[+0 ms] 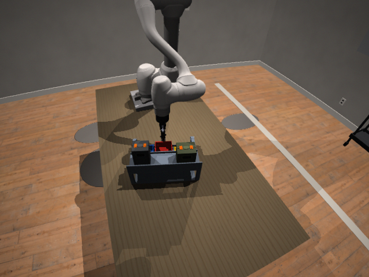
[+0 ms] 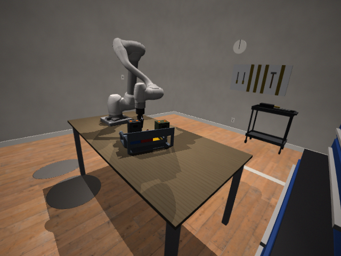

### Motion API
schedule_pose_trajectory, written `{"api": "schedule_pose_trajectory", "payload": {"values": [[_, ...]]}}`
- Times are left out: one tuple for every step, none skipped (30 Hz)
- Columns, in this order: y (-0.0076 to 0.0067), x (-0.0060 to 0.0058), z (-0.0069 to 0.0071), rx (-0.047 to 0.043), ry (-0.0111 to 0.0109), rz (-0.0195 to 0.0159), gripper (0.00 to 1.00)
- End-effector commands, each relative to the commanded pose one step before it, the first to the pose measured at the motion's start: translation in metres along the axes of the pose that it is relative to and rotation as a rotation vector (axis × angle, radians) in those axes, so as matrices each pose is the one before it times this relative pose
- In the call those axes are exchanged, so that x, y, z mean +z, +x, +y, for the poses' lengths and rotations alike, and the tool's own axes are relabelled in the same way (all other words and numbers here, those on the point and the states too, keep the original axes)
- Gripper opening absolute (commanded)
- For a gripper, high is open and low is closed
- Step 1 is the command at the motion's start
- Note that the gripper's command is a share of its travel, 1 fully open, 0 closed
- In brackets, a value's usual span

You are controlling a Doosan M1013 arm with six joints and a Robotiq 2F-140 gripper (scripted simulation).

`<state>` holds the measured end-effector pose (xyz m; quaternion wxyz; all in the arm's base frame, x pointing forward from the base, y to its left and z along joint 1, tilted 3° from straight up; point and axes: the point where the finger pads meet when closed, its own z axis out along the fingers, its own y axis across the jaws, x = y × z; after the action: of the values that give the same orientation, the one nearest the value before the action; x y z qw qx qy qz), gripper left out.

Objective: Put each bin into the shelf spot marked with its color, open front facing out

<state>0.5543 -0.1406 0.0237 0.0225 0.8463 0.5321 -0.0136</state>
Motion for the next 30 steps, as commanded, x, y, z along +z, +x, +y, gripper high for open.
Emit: {"api": "schedule_pose_trajectory", "payload": {"values": [[0.00005,-0.00011,0.00220,-0.00003,-0.00012,0.00020,0.10],[0.00000,0.00000,0.00053,0.00000,0.00000,0.00000,0.10],[0.00000,0.00000,0.00052,0.00000,0.00000,0.00000,0.10],[0.00000,0.00000,0.00050,0.00000,0.00000,0.00000,0.10],[0.00000,0.00000,0.00049,0.00000,0.00000,0.00000,0.10],[0.00000,0.00000,0.00048,0.00000,0.00000,0.00000,0.10],[0.00000,0.00000,0.00046,0.00000,0.00000,0.00000,0.10],[0.00000,0.00000,0.00045,0.00000,0.00000,0.00000,0.10],[0.00000,0.00000,0.00000,0.00000,0.00000,0.00000,0.10],[0.00000,0.00000,0.00000,0.00000,0.00000,0.00000,0.10],[0.00000,0.00000,0.00043,0.00000,0.00000,0.00000,0.10],[0.00000,0.00000,0.00042,0.00000,0.00000,0.00000,0.10],[0.00000,0.00000,0.00041,0.00000,0.00000,0.00000,0.10],[0.00000,0.00000,0.00039,0.00000,0.00000,0.00000,0.10],[0.00000,0.00000,0.00038,0.00000,0.00000,0.00000,0.10],[0.00000,0.00000,0.00036,0.00000,0.00000,0.00000,0.10],[0.00000,0.00000,0.00035,0.00000,0.00000,0.00000,0.10],[0.00000,0.00000,0.00033,0.00000,0.00000,0.00000,0.10],[0.00000,0.00000,0.00032,0.00000,0.00000,0.00000,0.10],[0.00000,0.00000,0.00031,0.00000,0.00000,0.00000,0.10],[0.00000,0.00000,0.00029,0.00000,0.00000,0.00000,0.10],[0.00000,0.00000,0.00028,0.00000,0.00000,0.00000,0.10],[0.00000,0.00000,0.00026,0.00000,0.00000,0.00000,0.10],[0.00000,0.00000,0.00025,0.00000,0.00000,0.00000,0.10],[0.00000,0.00000,0.00023,0.00000,0.00000,0.00000,0.10],[0.00000,0.00000,0.00000,0.00000,0.00000,0.00000,0.10],[0.00000,0.00000,0.00000,0.00000,0.00000,0.00000,0.10],[0.00000,0.00000,0.00022,0.00000,0.00000,0.00000,0.10],[0.00000,0.00000,0.00021,0.00000,0.00000,0.00000,0.10],[0.00000,0.00000,0.00019,0.00000,0.00000,0.00000,0.10]]}}
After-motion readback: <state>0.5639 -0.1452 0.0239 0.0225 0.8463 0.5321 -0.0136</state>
